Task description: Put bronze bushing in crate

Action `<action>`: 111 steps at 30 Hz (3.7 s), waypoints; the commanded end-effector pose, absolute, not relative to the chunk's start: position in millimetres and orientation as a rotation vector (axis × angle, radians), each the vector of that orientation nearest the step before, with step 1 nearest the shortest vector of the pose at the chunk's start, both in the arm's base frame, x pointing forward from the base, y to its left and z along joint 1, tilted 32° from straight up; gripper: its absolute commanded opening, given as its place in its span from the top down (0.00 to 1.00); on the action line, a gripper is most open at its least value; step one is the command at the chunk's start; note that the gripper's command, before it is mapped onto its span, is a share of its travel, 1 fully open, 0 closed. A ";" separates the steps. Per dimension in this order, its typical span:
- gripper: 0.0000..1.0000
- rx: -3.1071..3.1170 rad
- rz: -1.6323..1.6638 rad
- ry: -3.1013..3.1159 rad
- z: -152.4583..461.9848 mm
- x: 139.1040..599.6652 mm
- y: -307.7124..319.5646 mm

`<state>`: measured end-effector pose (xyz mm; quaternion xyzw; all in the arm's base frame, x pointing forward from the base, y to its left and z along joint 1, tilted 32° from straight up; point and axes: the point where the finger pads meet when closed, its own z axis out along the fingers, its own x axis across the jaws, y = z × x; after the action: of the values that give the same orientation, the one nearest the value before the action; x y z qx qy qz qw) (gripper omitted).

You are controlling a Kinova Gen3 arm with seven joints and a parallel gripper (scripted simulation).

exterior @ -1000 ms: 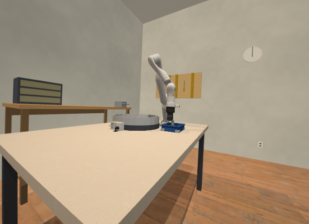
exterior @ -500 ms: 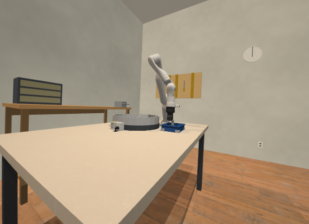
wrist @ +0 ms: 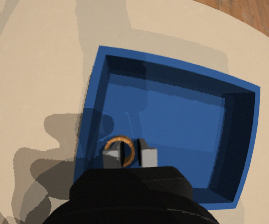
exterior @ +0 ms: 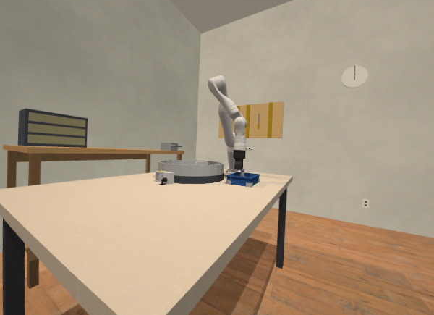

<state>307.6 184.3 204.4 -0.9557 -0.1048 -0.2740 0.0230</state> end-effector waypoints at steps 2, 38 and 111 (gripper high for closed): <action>0.58 -2.959 -0.849 -0.324 204.6 307.6 184.6; 0.58 -2.962 -0.850 -0.319 211.2 303.3 181.0; 0.58 -2.968 -0.852 -0.308 255.6 275.3 166.3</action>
<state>277.6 164.8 246.5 -0.9566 -0.1003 -0.2734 0.0093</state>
